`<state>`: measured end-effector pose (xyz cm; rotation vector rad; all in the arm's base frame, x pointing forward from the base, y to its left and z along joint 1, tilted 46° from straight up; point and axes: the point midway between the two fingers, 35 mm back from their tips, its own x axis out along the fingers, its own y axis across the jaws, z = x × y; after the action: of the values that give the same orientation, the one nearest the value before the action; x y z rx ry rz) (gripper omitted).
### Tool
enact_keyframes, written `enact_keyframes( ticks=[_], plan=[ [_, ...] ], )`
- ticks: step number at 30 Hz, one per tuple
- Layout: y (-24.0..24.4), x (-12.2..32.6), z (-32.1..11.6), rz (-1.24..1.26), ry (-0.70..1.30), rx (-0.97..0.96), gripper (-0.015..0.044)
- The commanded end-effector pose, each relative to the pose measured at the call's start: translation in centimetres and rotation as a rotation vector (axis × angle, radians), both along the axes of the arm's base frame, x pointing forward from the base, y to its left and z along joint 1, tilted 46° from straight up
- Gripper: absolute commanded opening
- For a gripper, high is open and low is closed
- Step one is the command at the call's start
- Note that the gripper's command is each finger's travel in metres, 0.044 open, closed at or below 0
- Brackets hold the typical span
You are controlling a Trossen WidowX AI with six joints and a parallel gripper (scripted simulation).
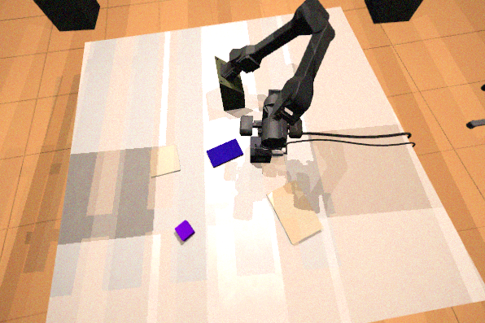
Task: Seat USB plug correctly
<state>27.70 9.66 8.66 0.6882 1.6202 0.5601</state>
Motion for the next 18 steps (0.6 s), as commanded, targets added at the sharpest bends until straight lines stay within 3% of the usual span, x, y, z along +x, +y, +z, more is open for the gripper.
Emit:
enact_keyframes(
  ticks=[1,18],
  plan=[
    [0.00,0.01,-0.02,-0.081,0.080,-0.012,0.0000],
    [0.00,0.01,-0.02,-0.392,0.395,-0.055,0.0000]
  ],
)
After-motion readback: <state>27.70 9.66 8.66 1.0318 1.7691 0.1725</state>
